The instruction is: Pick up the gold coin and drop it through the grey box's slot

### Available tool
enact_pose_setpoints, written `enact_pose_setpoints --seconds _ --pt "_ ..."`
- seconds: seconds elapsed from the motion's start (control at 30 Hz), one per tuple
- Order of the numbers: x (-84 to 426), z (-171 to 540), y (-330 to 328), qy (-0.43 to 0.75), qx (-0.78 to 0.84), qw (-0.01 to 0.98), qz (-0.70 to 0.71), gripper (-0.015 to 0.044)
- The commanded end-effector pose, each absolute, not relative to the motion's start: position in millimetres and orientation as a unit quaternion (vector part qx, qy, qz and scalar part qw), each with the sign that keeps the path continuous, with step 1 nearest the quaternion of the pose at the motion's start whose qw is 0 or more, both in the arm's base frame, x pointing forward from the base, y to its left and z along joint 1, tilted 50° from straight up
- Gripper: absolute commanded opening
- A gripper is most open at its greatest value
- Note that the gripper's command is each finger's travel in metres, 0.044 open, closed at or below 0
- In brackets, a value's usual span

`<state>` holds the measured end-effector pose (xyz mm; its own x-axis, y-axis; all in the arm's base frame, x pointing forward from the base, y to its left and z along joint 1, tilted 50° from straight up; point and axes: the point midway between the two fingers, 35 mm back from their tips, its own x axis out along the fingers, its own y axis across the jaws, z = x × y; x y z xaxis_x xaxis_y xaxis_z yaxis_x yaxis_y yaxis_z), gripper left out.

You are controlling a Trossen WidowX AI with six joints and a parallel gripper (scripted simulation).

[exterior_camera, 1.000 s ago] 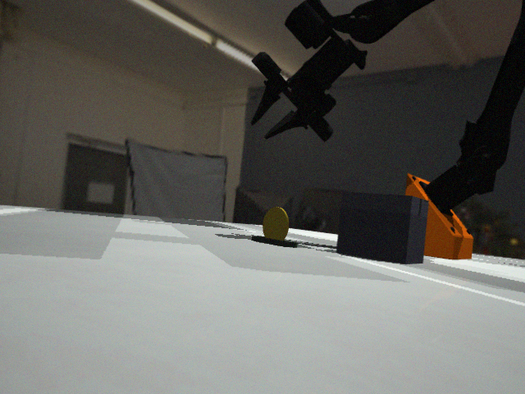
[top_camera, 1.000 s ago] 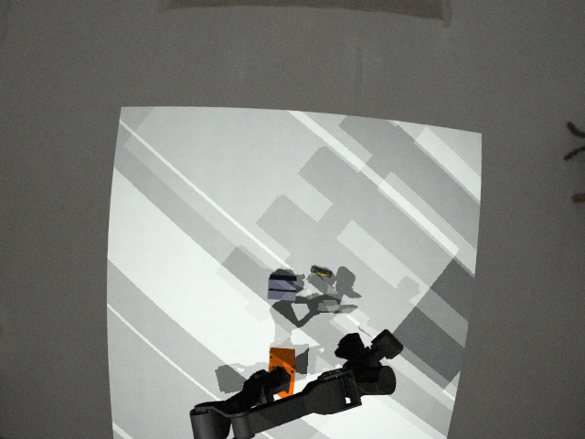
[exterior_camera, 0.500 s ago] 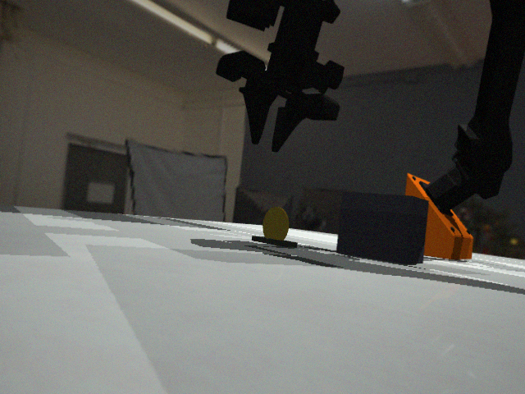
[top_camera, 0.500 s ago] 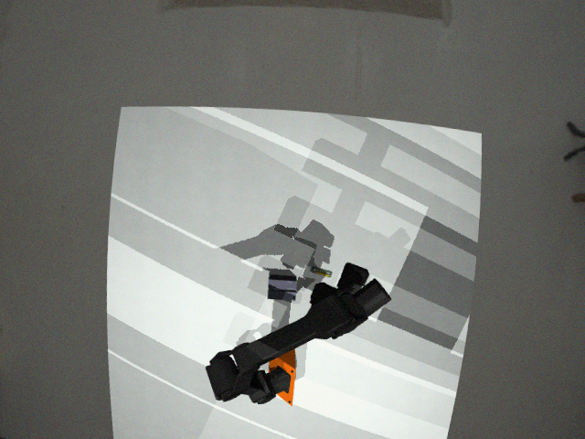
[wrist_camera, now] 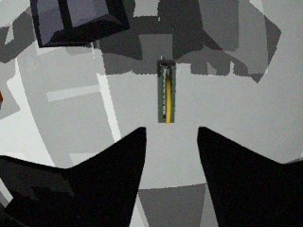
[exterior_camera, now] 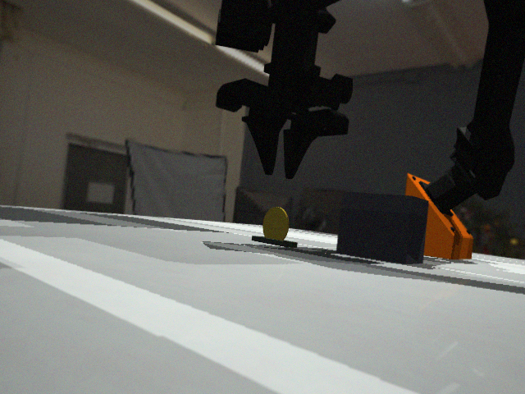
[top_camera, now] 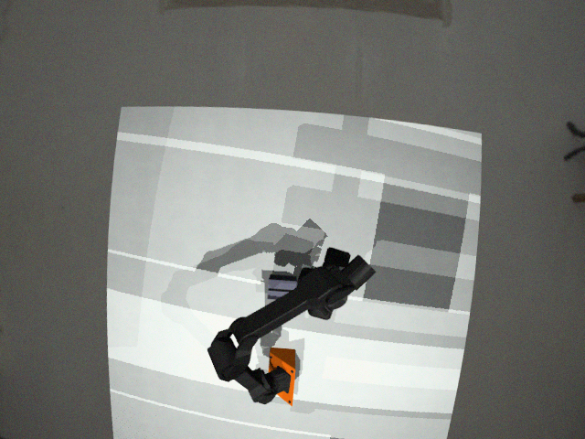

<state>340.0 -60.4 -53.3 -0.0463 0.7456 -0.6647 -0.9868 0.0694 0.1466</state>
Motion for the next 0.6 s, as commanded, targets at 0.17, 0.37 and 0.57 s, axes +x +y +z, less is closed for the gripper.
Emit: enact_pose_setpoints --seconds 0.17,0.37,0.57 --pt "338 -68 -41 0.308 -0.19 0.664 0.654 0.0161" --pt "338 -71 -38 0.308 -0.19 0.664 0.654 0.0161" --pt "338 -77 -31 0.308 -0.19 0.664 0.654 0.0161"
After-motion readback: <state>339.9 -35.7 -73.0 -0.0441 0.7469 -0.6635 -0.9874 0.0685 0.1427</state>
